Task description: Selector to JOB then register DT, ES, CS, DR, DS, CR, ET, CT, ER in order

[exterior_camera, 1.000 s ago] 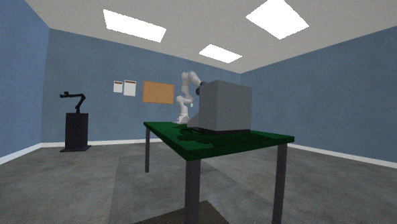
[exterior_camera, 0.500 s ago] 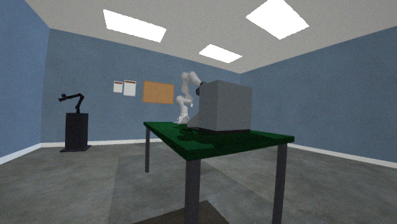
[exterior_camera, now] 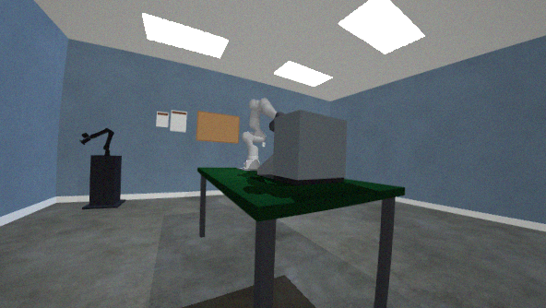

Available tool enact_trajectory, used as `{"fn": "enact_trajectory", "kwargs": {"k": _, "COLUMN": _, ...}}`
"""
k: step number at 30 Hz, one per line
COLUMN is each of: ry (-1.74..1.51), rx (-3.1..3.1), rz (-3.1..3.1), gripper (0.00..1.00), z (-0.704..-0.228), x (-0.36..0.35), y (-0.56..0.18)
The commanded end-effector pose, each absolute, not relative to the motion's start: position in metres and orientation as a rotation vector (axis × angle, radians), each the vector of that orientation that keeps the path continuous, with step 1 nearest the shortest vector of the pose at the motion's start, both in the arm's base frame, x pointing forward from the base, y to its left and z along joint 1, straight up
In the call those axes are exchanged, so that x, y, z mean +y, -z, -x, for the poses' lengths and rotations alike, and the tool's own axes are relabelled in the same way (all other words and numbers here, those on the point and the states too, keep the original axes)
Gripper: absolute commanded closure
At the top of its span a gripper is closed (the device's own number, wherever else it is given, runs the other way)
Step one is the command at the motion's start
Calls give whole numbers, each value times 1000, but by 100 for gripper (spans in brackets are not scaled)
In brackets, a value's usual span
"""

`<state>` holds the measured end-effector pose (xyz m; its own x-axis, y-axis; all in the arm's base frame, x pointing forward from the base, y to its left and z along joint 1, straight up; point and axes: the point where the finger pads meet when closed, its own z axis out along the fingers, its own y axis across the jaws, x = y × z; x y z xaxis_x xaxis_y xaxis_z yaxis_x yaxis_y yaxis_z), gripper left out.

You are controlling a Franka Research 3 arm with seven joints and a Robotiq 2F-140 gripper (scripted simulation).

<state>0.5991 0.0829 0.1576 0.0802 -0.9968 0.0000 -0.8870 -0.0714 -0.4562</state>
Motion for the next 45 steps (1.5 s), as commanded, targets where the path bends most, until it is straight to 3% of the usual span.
{"fn": "enact_trajectory", "kwargs": {"k": 1, "ry": 451, "rx": 1874, "rz": 2019, "gripper": 90, "z": -600, "x": 83, "y": -157}}
{"fn": "enact_trajectory", "kwargs": {"k": 45, "ry": 451, "rx": 1874, "rz": 2019, "gripper": 90, "z": -585, "x": 82, "y": -186}}
